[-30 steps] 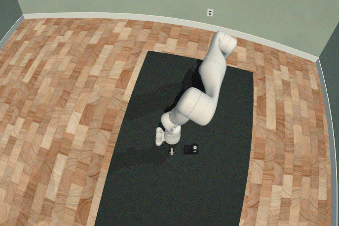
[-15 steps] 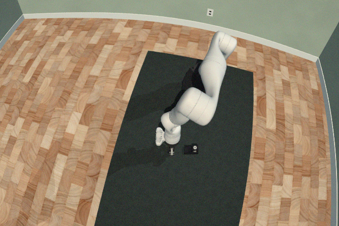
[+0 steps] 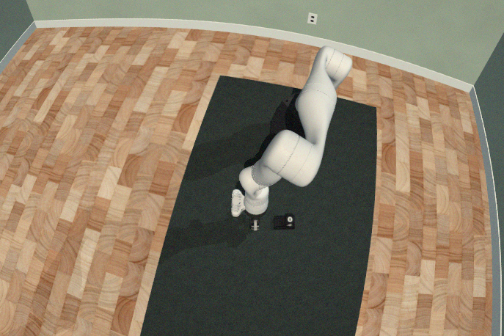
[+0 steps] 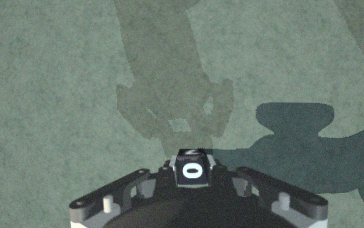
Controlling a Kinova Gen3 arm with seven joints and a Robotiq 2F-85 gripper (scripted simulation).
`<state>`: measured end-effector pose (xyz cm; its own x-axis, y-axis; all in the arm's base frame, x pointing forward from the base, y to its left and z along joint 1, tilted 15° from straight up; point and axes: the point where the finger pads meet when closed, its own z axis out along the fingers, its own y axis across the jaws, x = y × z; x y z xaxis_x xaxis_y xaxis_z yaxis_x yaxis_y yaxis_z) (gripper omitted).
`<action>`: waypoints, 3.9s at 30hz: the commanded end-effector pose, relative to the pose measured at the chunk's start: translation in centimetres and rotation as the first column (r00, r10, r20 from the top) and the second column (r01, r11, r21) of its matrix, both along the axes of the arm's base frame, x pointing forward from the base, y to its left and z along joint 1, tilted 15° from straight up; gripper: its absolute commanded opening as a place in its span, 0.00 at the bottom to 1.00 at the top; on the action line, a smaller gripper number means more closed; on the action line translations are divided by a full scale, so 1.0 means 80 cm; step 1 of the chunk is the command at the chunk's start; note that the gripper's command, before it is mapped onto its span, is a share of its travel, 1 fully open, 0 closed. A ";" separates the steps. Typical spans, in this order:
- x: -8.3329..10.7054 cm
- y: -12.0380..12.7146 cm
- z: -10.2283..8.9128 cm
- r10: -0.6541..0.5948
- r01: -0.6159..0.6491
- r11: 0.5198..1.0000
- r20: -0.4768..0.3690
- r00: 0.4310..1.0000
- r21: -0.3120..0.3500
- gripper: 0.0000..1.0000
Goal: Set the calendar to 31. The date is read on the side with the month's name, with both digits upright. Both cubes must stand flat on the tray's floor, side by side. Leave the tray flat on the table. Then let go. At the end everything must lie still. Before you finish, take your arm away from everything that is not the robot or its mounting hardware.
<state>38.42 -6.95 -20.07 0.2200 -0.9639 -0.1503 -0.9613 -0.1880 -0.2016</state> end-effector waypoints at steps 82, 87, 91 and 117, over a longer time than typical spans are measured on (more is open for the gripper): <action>-0.043 0.089 0.116 -0.009 0.009 1.000 -0.001 1.000 0.001 0.26; -0.040 0.093 0.096 -0.009 0.009 1.000 -0.001 1.000 0.001 0.26; -0.038 0.096 0.082 -0.009 0.009 1.000 -0.001 1.000 0.001 0.26; -0.036 0.098 0.071 -0.009 0.009 1.000 -0.001 1.000 0.001 0.26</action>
<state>35.53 0.89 -14.46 0.2116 -0.9655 -0.1519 -0.9631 -0.1796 -0.2002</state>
